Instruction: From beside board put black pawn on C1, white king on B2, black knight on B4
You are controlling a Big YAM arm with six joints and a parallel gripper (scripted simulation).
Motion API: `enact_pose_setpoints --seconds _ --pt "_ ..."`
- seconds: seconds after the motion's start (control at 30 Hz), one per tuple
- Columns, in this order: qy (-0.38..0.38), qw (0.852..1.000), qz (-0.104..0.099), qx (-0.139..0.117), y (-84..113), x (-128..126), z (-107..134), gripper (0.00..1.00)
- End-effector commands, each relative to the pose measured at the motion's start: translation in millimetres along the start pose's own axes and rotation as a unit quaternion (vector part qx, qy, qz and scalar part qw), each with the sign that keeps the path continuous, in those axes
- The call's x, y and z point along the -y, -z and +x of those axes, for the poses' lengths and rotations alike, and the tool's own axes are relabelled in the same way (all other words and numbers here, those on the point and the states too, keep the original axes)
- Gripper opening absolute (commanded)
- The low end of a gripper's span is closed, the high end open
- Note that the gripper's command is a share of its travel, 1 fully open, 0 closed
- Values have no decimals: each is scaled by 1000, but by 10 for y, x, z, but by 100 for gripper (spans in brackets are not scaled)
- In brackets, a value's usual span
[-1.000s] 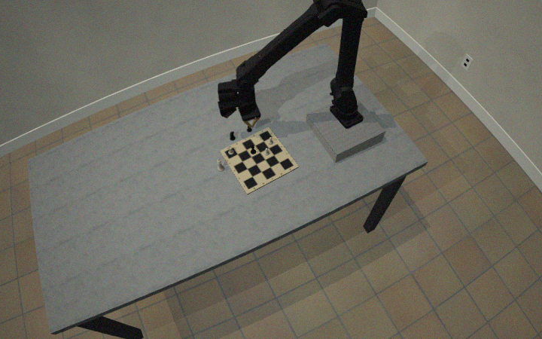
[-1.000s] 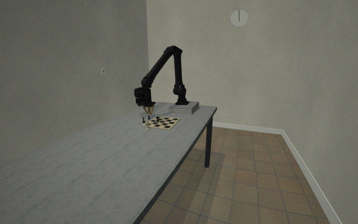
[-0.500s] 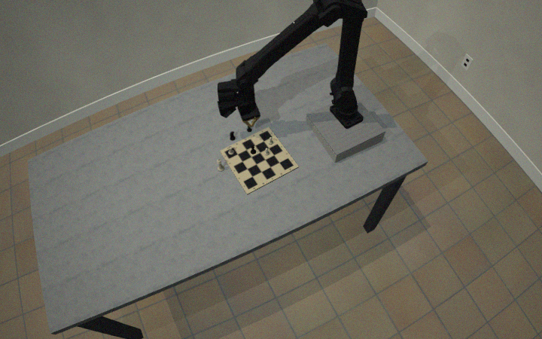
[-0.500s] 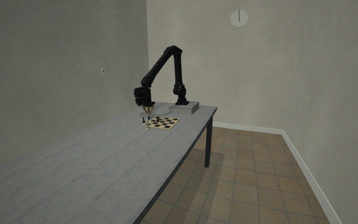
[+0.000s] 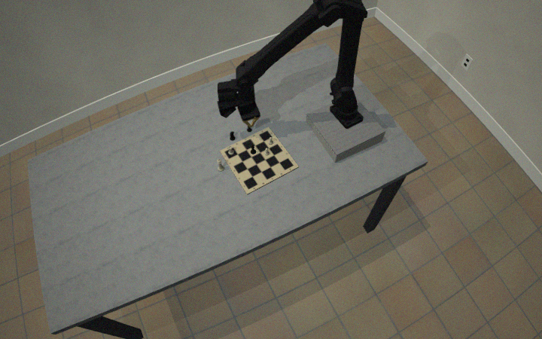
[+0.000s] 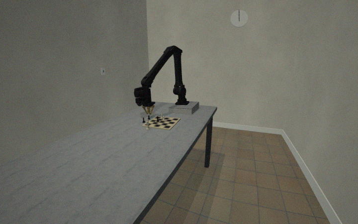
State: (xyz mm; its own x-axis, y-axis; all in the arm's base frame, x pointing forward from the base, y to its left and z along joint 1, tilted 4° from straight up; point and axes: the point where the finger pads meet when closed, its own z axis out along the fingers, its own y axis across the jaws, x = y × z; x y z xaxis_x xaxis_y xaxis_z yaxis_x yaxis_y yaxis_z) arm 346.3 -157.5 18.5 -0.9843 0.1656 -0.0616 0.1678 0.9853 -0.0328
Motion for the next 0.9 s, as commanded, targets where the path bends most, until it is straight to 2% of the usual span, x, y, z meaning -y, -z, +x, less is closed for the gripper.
enact_pose_setpoints --seconds 0.0,0.53,0.77,0.83,0.87 --pt "0 1000 7 18 99 91 -174 32" --pt "0 1000 7 18 92 91 -172 32" --pt "0 1000 3 5 -75 55 -33 32" --pt "0 1000 3 5 -75 55 -33 32" --pt "0 1000 6 16 -29 84 -147 32"
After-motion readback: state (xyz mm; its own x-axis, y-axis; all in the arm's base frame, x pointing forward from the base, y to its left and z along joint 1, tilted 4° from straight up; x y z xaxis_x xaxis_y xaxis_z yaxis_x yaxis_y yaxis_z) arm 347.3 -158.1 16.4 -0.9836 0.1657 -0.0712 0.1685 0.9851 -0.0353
